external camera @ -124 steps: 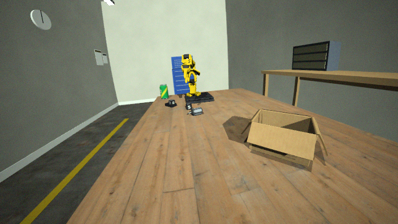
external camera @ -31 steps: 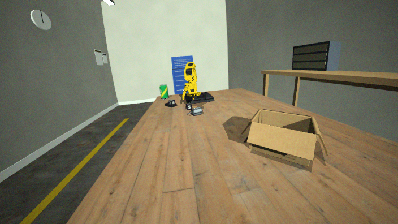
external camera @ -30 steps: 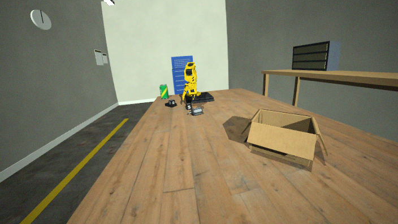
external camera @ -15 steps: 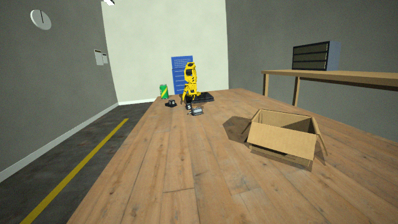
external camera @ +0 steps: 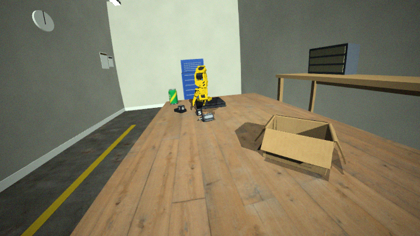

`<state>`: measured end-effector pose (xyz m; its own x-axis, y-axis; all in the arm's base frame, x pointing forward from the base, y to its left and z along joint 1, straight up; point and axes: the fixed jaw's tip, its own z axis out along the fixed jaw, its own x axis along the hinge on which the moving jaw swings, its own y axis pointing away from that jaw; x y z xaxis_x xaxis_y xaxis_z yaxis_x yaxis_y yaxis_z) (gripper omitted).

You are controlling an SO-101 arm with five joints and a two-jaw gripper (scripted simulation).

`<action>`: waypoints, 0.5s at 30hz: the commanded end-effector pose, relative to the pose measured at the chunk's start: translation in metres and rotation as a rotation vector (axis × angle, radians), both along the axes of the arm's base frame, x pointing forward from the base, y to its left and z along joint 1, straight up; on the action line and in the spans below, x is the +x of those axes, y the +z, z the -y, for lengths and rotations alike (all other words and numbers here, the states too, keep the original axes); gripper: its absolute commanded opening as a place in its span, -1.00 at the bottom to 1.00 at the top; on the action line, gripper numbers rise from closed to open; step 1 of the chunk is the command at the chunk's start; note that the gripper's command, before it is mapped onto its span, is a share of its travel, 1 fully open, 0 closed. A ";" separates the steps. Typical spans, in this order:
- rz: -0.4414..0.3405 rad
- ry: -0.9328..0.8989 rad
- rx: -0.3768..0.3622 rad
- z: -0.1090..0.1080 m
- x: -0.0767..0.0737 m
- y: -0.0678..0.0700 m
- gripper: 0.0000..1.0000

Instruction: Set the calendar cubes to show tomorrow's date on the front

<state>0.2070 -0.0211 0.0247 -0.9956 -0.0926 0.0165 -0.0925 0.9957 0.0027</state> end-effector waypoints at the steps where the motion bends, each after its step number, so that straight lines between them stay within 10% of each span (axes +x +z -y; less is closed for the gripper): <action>1: -0.005 0.003 0.002 -0.003 0.001 -0.003 -0.30; 15: -0.005 0.003 0.002 -0.003 0.001 -0.004 -0.30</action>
<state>0.2075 -0.0212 0.0242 -0.9956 -0.0926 0.0141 -0.0925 0.9957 0.0022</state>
